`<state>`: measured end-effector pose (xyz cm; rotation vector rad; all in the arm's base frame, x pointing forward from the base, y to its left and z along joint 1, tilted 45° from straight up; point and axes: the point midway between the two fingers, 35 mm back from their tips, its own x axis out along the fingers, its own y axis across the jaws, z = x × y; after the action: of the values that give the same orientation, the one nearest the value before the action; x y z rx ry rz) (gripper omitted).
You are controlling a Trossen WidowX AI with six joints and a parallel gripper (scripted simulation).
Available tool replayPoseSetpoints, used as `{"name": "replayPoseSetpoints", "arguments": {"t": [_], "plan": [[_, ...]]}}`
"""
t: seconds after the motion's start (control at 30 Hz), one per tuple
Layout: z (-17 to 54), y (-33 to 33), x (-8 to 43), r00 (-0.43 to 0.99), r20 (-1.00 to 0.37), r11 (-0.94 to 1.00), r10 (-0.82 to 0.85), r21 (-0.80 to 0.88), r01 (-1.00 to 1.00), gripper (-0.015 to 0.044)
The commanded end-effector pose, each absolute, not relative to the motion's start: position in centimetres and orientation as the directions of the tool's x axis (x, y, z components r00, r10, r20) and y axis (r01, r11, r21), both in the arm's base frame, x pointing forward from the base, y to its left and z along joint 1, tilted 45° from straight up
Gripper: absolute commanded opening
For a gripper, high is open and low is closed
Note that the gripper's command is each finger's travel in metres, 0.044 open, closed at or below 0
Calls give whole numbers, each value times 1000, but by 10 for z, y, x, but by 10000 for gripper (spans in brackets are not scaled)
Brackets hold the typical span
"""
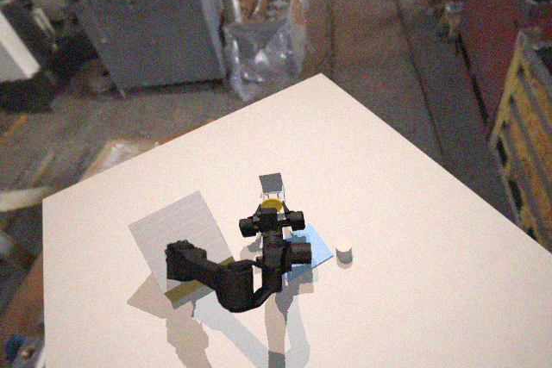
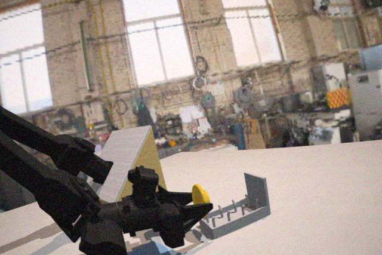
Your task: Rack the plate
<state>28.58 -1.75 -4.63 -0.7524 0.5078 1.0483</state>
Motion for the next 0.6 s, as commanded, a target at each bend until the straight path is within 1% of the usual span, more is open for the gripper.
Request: {"name": "replayPoseSetpoints", "arguments": {"t": [0.0,0.57], "plan": [[-49,-15,287,421,-698,293,579,-303,-907,0],[-65,1,297,424,-693,294,583,-307,-905,0]]}}
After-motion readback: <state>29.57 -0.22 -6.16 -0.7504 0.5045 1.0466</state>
